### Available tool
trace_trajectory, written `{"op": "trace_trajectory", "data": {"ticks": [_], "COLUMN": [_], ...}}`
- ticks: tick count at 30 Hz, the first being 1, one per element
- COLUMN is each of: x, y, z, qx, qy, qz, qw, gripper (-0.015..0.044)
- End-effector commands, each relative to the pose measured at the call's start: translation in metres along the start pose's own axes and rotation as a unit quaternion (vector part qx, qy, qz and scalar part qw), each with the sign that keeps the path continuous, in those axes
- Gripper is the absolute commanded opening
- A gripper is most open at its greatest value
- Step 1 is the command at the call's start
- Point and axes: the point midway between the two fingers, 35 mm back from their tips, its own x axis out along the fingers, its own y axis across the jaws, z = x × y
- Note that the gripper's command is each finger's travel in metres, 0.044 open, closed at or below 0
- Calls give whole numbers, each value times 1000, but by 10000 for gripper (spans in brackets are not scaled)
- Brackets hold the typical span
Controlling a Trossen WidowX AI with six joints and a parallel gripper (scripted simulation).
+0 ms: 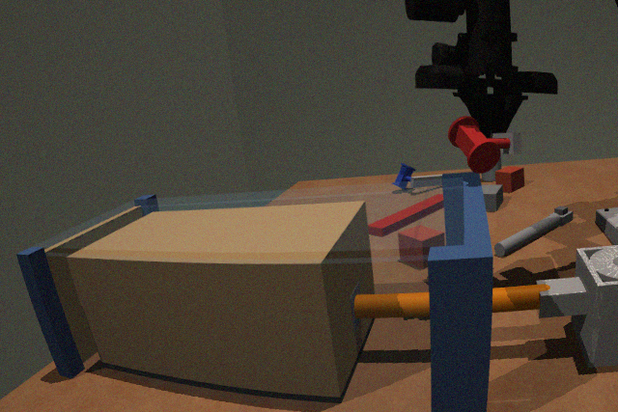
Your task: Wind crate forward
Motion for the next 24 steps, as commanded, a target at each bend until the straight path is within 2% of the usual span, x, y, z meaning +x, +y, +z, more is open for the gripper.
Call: {"op": "trace_trajectory", "data": {"ticks": [1,12,24], "x": [-2,0,2], "y": [-2,-17,-45], "z": [-18,-76,-133], "qx": [-73,-274,-477], "qy": [-2,18,39], "qz": [2,-12,-25], "qw": [997,962,877], "gripper": [0,0,0]}}
